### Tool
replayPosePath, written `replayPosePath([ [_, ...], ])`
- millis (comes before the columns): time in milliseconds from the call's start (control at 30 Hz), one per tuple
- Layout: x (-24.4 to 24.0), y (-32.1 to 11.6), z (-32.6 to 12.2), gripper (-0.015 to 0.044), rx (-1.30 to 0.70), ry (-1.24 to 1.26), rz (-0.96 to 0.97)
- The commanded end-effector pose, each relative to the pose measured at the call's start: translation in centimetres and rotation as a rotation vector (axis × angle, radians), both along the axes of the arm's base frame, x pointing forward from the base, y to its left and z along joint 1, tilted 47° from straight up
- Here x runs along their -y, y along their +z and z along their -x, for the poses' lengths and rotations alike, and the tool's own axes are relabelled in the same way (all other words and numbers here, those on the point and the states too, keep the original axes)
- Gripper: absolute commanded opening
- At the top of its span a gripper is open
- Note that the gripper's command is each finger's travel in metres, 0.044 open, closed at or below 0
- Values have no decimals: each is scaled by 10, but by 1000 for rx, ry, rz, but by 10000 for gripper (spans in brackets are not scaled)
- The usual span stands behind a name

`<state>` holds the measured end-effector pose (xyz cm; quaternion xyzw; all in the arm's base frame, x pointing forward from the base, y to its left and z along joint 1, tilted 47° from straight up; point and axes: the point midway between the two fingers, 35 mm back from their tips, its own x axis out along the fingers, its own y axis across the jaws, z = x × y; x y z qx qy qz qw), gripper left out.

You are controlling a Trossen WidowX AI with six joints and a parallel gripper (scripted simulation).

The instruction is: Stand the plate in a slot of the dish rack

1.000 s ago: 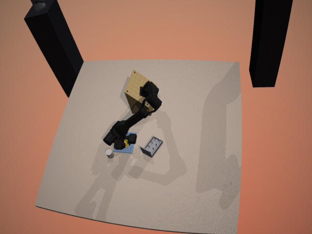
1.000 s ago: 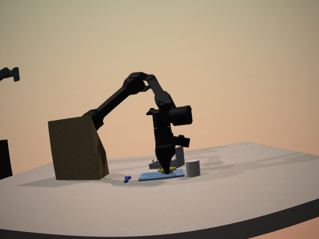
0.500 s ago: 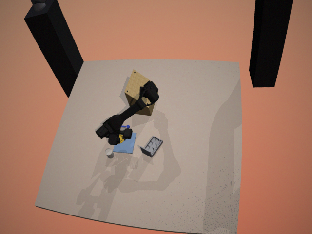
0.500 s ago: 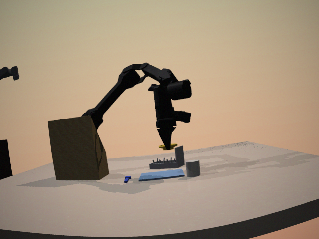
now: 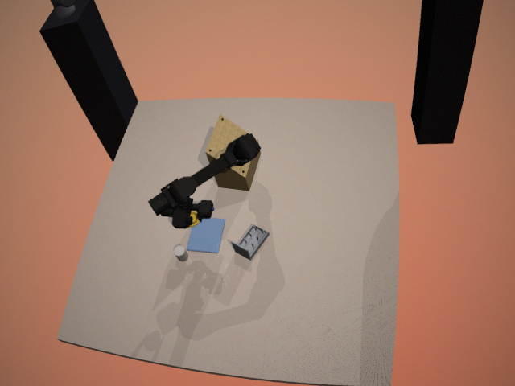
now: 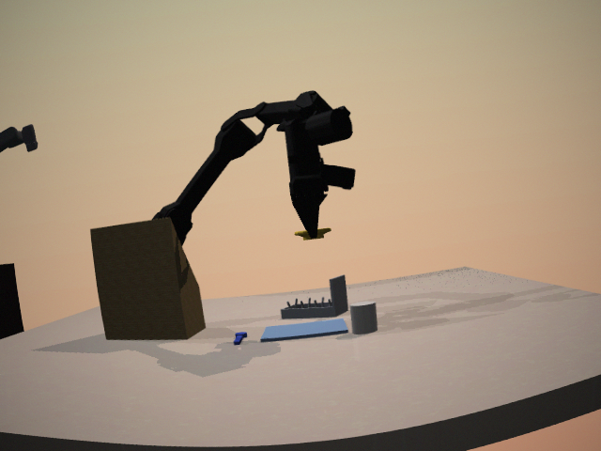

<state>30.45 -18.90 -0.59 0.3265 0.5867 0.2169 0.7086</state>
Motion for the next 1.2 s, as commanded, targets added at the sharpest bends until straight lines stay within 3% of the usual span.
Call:
replayPosePath([
  [0,9,8,3,0,3,4,2],
  [1167,-84,110,24,0,-780,-775,-237],
])
